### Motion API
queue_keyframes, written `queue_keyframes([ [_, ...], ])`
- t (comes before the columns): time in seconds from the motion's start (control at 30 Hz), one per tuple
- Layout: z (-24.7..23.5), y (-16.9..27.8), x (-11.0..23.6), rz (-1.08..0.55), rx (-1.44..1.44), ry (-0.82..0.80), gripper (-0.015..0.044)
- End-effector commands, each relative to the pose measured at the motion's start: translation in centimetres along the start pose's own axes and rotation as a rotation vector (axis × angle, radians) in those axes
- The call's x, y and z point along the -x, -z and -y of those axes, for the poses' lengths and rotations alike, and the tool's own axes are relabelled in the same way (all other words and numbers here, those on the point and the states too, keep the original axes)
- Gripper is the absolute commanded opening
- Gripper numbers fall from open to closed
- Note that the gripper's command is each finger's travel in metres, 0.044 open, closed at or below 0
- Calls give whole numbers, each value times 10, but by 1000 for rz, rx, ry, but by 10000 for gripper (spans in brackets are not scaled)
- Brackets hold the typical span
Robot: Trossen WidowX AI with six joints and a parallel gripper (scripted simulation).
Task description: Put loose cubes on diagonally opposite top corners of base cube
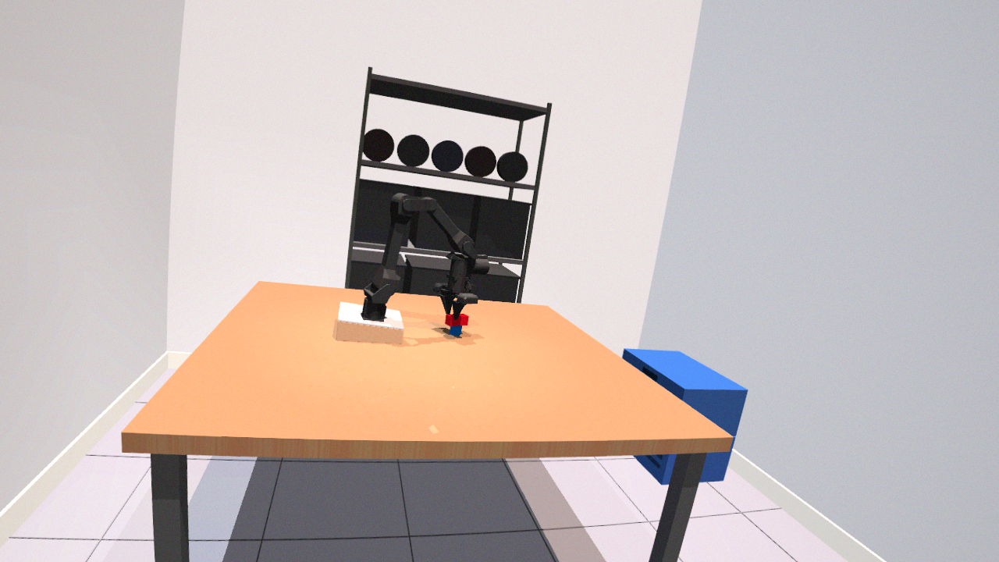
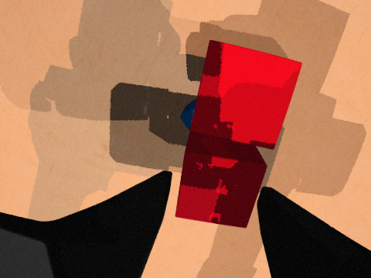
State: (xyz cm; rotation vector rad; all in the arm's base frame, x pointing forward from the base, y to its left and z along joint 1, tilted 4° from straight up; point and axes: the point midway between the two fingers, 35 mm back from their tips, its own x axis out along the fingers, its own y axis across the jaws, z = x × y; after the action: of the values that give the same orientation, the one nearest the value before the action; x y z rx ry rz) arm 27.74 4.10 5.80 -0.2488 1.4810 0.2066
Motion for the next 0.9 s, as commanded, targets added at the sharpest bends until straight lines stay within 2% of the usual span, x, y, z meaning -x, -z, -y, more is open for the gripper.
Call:
queue_keyframes([
  [0.0,0,-3,8,12,-1,2,205],
  [0.87,0,-3,55,12,-1,1,205],
])
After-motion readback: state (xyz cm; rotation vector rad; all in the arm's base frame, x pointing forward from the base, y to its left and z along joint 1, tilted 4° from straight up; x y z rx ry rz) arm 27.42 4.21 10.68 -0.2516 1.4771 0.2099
